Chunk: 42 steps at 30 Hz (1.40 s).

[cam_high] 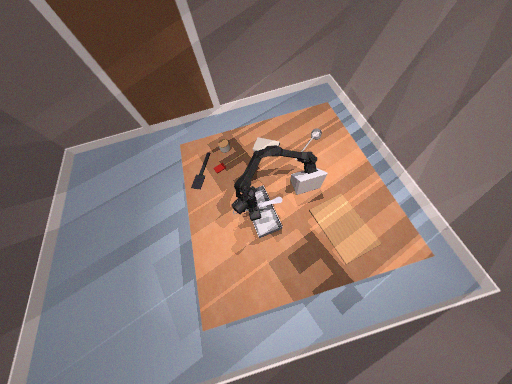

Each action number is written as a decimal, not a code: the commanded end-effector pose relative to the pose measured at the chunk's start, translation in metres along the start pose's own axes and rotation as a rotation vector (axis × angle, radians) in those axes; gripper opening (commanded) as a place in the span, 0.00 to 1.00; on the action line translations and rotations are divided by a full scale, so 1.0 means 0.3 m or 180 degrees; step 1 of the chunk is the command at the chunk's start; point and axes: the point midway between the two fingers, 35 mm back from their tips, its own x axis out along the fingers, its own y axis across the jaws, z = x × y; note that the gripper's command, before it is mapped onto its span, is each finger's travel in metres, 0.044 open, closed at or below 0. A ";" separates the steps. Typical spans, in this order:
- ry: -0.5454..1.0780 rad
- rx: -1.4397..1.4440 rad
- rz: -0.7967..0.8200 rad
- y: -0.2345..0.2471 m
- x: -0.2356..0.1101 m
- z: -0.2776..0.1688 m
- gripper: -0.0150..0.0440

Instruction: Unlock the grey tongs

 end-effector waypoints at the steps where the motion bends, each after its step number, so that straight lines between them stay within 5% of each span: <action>1: -0.0044 0.0003 -0.0129 0.005 -0.008 0.002 0.00; 15: -0.0043 -0.0355 -0.0063 0.117 -0.041 -0.060 0.00; 42: -0.0022 -0.2392 -0.0004 0.637 -0.178 -0.578 0.00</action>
